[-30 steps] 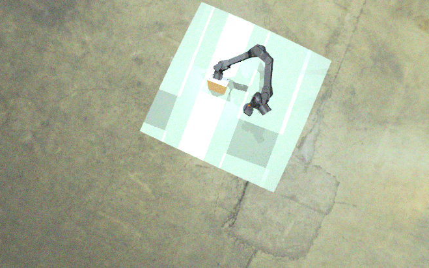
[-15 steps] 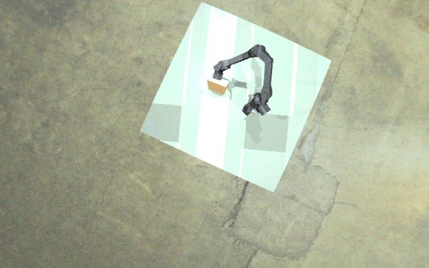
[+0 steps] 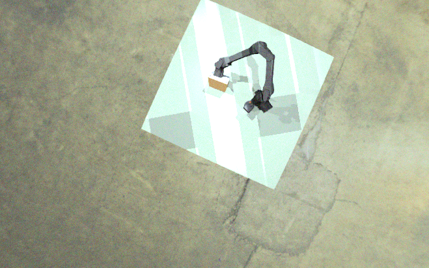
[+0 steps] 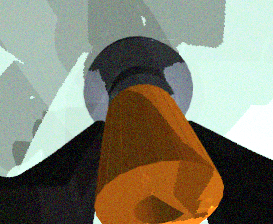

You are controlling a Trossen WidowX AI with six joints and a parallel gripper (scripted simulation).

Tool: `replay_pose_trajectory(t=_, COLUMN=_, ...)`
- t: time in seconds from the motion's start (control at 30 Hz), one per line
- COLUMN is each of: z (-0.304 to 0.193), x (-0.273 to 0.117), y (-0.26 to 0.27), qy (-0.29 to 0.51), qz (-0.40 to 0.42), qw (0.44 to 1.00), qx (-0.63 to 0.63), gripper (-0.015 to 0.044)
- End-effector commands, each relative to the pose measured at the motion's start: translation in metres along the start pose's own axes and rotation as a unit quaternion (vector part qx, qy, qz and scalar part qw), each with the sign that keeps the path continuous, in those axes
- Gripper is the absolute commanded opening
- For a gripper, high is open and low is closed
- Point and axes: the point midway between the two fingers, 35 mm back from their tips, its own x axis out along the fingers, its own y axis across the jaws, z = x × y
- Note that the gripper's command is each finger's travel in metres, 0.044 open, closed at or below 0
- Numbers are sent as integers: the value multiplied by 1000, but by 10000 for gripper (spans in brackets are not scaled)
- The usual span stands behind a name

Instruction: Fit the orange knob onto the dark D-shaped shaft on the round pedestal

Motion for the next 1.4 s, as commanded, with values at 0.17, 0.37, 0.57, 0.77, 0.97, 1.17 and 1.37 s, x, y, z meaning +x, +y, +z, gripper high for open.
replay_pose_trajectory(t=0.17, z=1, x=-3, y=-2, qy=-3, qz=1, qw=1000, qx=1, gripper=0)
replay_pose_trajectory(t=0.37, z=0, x=-5, y=-3, qy=-3, qz=1, qw=1000, qx=28, gripper=0)
replay_pose_trajectory(t=0.57, z=-2, x=-3, y=-5, qy=-3, qz=1, qw=994, qx=106, gripper=0)
replay_pose_trajectory(t=0.77, z=-3, x=-4, y=-6, qy=-3, qz=1, qw=994, qx=106, gripper=0)
replay_pose_trajectory(t=0.97, z=-1, x=-4, y=-4, qy=-3, qz=1, qw=994, qx=106, gripper=0)
replay_pose_trajectory(t=1.17, z=1, x=-3, y=-2, qy=-3, qz=1, qw=994, qx=106, gripper=0)
replay_pose_trajectory(t=1.37, z=1, x=1, y=-1, qy=-3, qz=1, qw=994, qx=106, gripper=0)
